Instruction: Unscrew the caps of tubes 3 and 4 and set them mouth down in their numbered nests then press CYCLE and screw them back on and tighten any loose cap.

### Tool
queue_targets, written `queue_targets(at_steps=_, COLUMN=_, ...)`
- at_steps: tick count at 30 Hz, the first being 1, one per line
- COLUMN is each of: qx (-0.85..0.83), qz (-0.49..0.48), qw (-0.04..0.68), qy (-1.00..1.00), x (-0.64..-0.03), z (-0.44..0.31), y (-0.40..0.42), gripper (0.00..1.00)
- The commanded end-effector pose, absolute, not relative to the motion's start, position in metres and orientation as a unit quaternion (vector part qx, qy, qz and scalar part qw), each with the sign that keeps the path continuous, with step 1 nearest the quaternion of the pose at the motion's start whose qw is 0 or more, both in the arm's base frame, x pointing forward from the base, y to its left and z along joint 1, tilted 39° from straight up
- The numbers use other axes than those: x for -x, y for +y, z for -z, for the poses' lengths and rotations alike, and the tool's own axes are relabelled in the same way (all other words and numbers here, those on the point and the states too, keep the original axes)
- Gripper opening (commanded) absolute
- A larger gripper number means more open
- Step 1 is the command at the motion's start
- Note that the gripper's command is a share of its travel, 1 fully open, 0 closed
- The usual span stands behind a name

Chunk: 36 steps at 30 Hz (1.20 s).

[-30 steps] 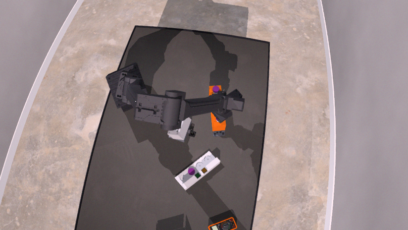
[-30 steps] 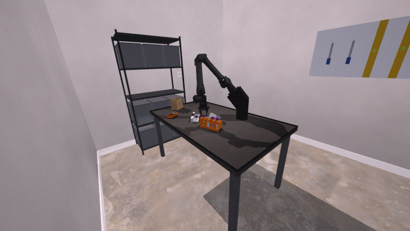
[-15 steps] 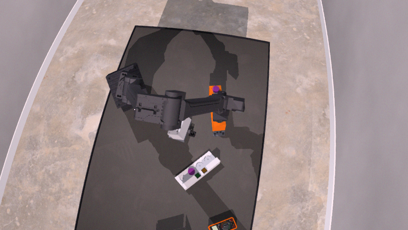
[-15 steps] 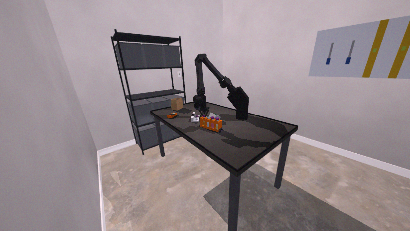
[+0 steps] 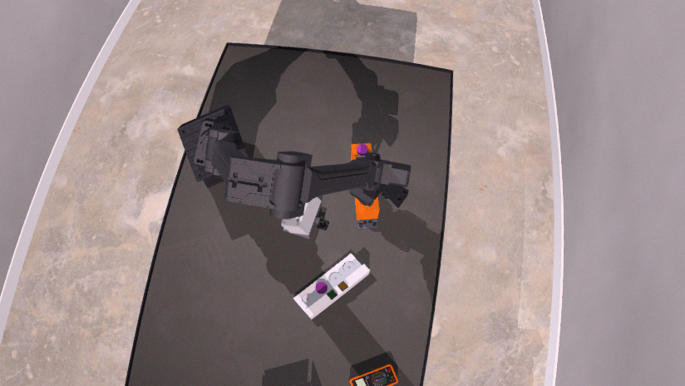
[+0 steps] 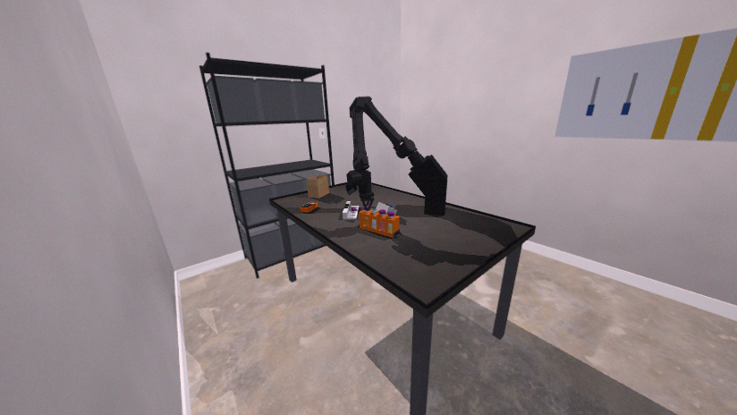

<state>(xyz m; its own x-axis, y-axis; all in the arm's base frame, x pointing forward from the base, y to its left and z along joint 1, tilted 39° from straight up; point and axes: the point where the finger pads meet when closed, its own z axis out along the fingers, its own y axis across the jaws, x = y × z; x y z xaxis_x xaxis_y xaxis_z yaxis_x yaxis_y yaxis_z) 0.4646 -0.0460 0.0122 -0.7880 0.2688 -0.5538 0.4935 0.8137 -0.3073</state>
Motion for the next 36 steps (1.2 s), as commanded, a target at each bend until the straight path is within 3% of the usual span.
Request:
queue_targets(at_steps=1, qx=-0.324, qz=0.200, qw=0.262, qy=0.887, x=-0.460, z=-0.004, y=-0.054, gripper=0.49)
queue_targets(at_steps=22, qx=-0.676, qz=0.063, qw=0.326, qy=0.658, x=-0.464, z=-0.007, y=-0.054, gripper=0.49)
queue_targets(at_steps=36, qx=-0.681, qz=0.049, qw=0.334, qy=0.650, x=-0.472, z=-0.019, y=-0.046, gripper=0.49)
